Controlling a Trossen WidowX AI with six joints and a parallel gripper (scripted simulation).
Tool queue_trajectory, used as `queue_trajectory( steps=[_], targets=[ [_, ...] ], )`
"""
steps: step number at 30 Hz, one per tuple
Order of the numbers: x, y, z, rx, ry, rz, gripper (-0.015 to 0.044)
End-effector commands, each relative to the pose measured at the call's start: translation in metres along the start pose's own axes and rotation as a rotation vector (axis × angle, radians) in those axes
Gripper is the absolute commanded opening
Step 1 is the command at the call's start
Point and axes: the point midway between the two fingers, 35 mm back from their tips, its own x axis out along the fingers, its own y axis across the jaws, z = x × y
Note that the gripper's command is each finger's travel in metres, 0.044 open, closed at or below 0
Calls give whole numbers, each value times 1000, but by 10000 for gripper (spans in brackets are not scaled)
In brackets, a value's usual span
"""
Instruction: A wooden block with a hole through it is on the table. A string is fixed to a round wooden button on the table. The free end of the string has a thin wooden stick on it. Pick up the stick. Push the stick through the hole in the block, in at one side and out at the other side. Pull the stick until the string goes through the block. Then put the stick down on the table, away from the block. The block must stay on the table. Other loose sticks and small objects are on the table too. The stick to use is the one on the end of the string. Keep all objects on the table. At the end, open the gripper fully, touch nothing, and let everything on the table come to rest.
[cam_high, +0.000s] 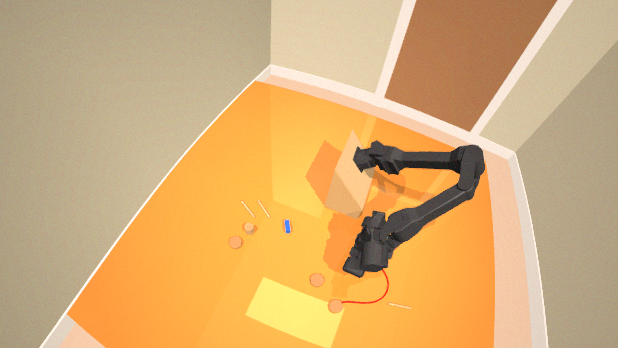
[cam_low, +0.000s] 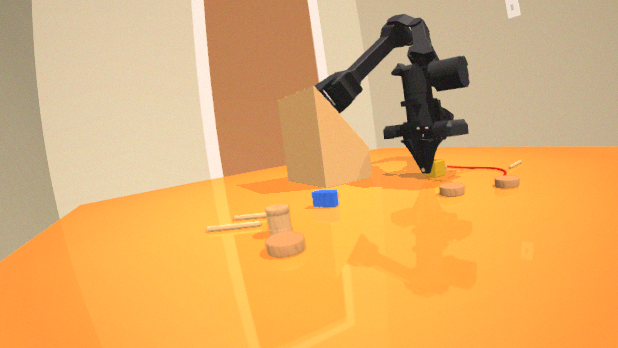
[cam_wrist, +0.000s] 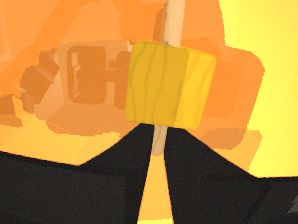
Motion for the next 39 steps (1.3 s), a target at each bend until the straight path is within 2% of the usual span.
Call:
queue_trajectory(
  steps=[1, 12, 39],
  targets=[
    [0, 0, 0, -1, 0, 0, 0],
    [2, -1, 0, 1, -68, -7, 0],
    [2, 0, -14, -14, -68, -21, 0]
  ],
)
